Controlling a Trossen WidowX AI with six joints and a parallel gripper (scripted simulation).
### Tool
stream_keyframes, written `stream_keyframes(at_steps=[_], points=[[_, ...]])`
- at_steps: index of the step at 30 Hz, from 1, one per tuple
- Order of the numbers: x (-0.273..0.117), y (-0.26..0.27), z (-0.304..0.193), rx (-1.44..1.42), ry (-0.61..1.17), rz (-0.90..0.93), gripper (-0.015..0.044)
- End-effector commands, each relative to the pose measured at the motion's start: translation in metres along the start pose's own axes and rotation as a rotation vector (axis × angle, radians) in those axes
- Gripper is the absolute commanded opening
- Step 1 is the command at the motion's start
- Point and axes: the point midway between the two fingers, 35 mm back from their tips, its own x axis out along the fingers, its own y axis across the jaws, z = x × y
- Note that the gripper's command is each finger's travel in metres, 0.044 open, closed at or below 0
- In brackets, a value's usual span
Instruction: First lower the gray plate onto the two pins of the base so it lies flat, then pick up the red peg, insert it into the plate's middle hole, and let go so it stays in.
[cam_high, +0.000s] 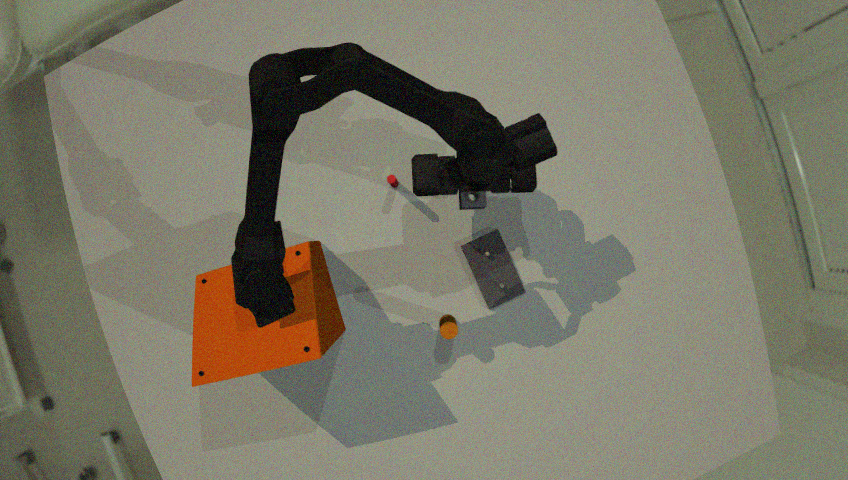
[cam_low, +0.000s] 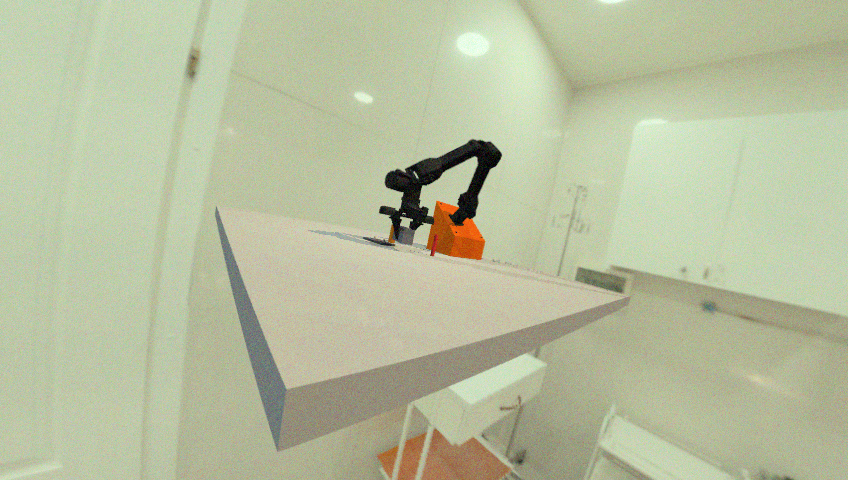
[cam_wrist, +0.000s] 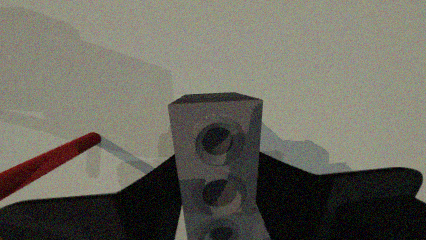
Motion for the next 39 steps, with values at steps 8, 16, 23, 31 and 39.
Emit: stream_keyframes(at_steps=[8, 16, 23, 31, 39], points=[[-0.038, -0.004, 0.0, -0.013, 0.0, -0.011, 0.0], [-0.064, -0.001, -0.003, -0.012, 0.0, -0.01, 0.0], [-0.086, 0.002, -0.004, -0.012, -0.002, -0.01, 0.0], [-0.103, 0.006, -0.005, -0.012, -0.005, -0.009, 0.0], [-0.096, -0.002, -0.019, -0.05, -0.003, -0.01, 0.0]])
